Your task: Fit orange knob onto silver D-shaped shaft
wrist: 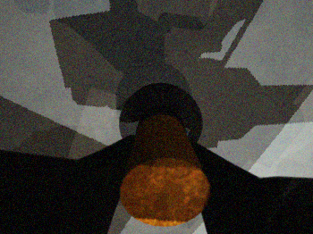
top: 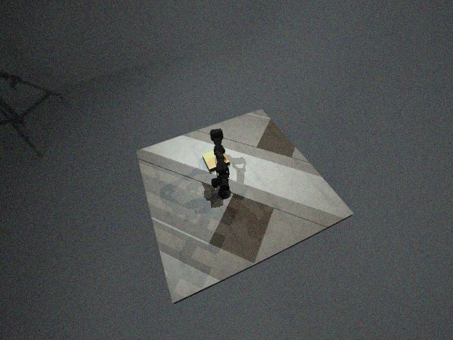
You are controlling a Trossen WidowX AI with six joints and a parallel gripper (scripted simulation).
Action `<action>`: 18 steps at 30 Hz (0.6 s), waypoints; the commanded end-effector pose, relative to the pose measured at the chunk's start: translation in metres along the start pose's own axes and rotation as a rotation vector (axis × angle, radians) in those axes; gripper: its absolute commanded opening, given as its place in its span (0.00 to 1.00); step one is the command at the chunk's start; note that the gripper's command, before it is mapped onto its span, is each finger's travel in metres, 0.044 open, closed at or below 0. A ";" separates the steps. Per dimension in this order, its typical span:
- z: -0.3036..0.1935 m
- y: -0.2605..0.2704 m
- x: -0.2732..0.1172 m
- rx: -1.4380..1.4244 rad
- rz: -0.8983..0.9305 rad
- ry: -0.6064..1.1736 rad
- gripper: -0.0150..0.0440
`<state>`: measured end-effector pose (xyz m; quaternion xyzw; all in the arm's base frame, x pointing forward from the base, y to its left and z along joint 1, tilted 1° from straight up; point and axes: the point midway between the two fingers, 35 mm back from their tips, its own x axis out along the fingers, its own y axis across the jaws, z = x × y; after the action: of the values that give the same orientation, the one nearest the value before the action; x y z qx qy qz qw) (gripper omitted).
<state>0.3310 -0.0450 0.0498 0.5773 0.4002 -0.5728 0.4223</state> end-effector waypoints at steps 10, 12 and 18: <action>0.000 0.000 0.000 0.002 0.000 0.000 0.43; 0.000 0.000 0.000 0.002 0.000 0.000 0.52; 0.000 0.000 0.000 0.002 0.000 0.000 0.79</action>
<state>0.3313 -0.0451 0.0500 0.5776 0.3999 -0.5724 0.4228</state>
